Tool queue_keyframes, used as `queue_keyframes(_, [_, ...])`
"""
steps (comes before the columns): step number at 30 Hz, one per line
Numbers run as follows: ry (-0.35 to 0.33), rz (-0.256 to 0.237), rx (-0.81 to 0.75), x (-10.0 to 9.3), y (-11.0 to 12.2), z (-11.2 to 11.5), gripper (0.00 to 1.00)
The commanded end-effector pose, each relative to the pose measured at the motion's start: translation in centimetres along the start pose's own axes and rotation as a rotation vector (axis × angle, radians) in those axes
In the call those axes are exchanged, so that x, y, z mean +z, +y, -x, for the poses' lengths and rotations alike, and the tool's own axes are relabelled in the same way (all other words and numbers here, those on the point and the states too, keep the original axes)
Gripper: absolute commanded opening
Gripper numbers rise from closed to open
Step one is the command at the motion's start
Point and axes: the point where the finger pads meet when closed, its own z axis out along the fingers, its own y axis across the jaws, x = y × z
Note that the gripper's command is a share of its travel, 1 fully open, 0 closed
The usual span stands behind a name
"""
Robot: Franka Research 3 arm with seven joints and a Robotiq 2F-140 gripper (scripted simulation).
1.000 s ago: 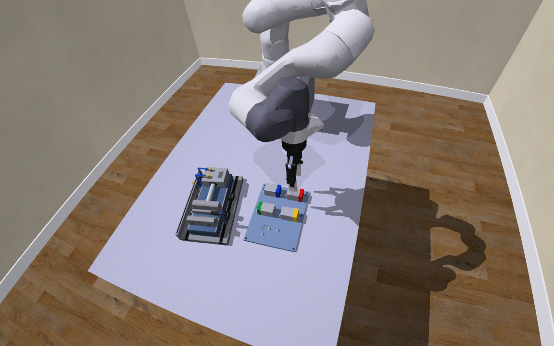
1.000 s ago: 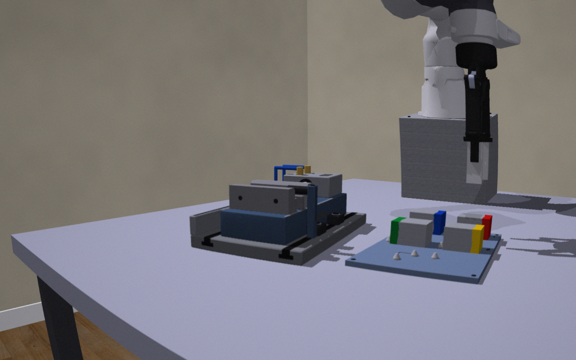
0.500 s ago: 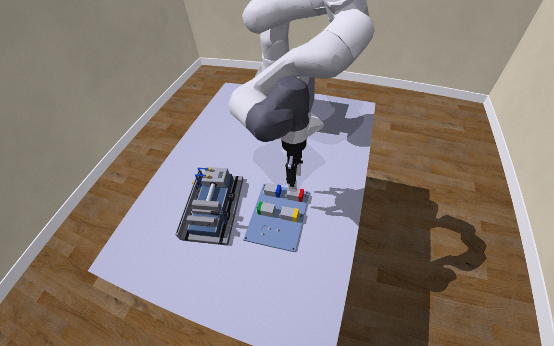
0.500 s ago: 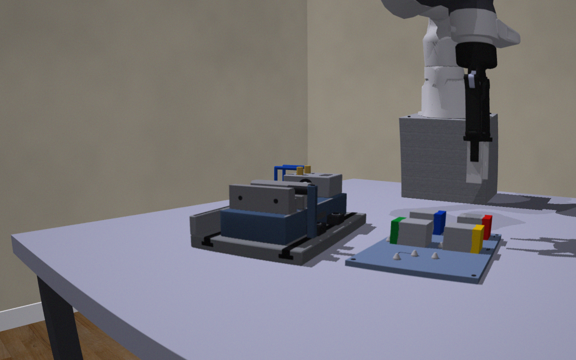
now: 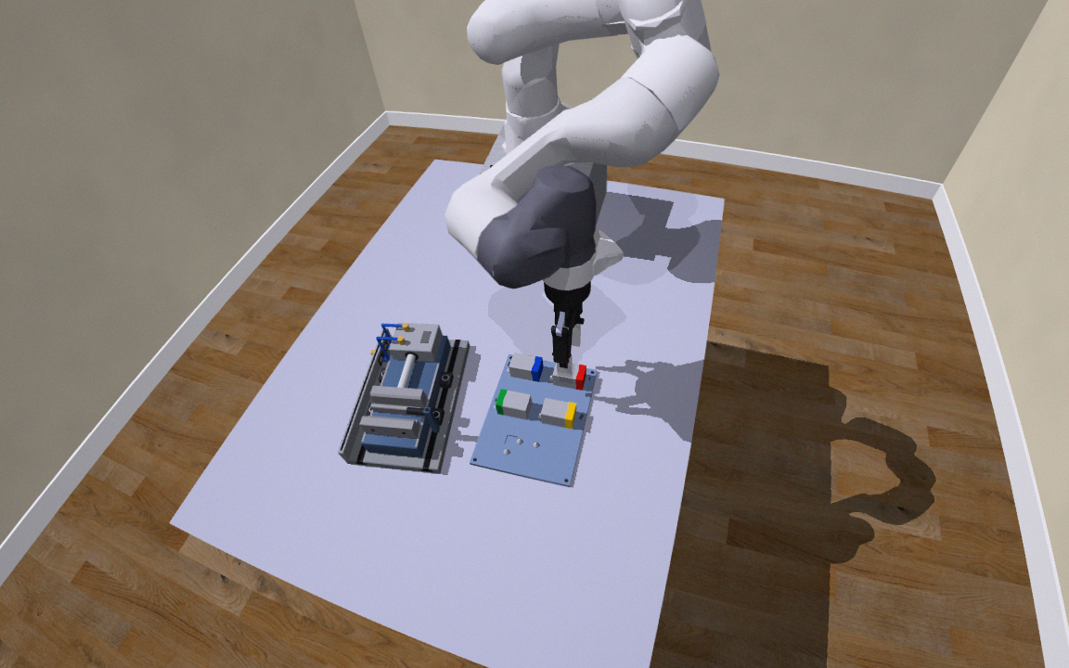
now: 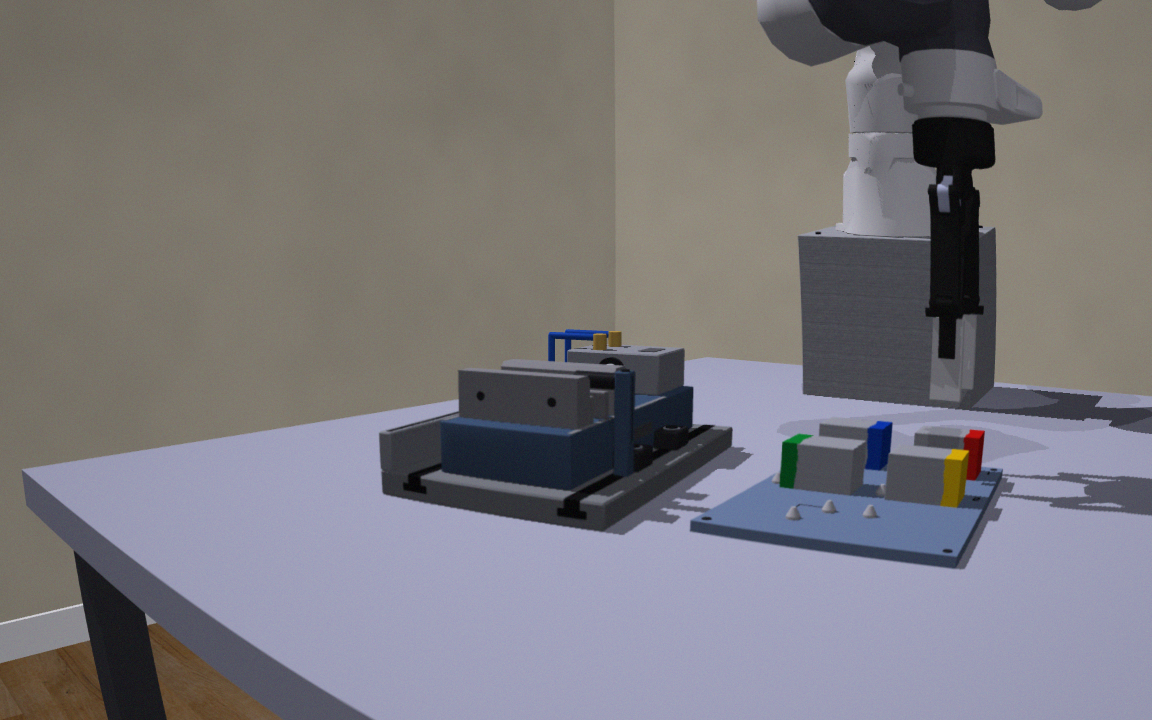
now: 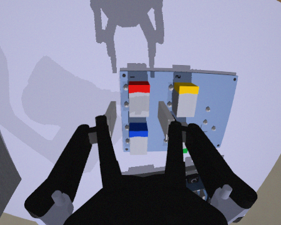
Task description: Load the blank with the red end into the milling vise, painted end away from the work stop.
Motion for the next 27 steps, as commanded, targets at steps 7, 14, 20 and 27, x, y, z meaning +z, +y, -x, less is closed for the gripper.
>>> queue_keyframes(7, [0.002,0.009,-0.007,0.2,0.4,-0.1,0.44])
queue_keyframes(14, [0.002,0.009,-0.007,4.6,0.4,-0.1,0.44])
queue_keyframes(20, [0.002,0.009,-0.007,4.6,0.4,-0.1,0.44])
queue_keyframes(27, [0.002,0.008,-0.005,5.1,0.4,-0.1,0.44])
